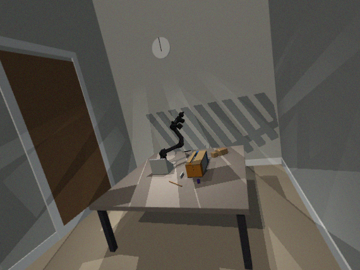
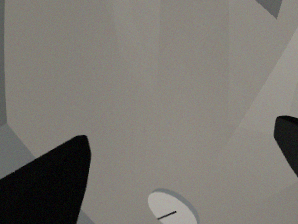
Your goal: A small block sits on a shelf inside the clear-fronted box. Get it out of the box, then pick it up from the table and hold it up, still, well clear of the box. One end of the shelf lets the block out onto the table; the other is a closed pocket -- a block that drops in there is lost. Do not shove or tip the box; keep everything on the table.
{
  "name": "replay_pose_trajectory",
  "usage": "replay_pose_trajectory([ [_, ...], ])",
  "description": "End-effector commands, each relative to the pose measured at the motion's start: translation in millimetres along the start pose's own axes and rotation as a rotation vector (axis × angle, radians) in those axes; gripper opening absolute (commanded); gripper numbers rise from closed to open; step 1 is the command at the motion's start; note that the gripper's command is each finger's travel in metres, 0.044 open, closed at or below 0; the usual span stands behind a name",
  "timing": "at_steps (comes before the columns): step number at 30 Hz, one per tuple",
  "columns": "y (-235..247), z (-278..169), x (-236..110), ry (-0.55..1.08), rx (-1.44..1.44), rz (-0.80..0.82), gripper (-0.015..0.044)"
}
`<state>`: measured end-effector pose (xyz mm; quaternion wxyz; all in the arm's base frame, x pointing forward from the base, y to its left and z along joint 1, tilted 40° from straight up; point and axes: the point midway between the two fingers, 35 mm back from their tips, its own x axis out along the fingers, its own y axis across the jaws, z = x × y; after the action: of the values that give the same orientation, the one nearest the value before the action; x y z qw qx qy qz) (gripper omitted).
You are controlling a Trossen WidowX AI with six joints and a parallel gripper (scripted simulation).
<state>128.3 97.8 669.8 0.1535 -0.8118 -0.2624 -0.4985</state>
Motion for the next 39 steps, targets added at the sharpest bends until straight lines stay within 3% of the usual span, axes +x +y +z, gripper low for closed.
replay_pose_trajectory([
  [1,-0.2,-2.8,-0.3,0.008,-0.001,0.000,0.0400],
  [10,10.8,-136.3,-32.8,0.379,-0.042,0.072,0.0400],
  [22,49.6,-222.1,-81.4,0.619,0.000,0.178,0.0400],
  [31,146.0,-298.0,-166.1,0.882,0.071,0.494,0.0400],
  [39,249.8,-307.5,-251.7,1.004,0.194,0.851,0.0400],
])
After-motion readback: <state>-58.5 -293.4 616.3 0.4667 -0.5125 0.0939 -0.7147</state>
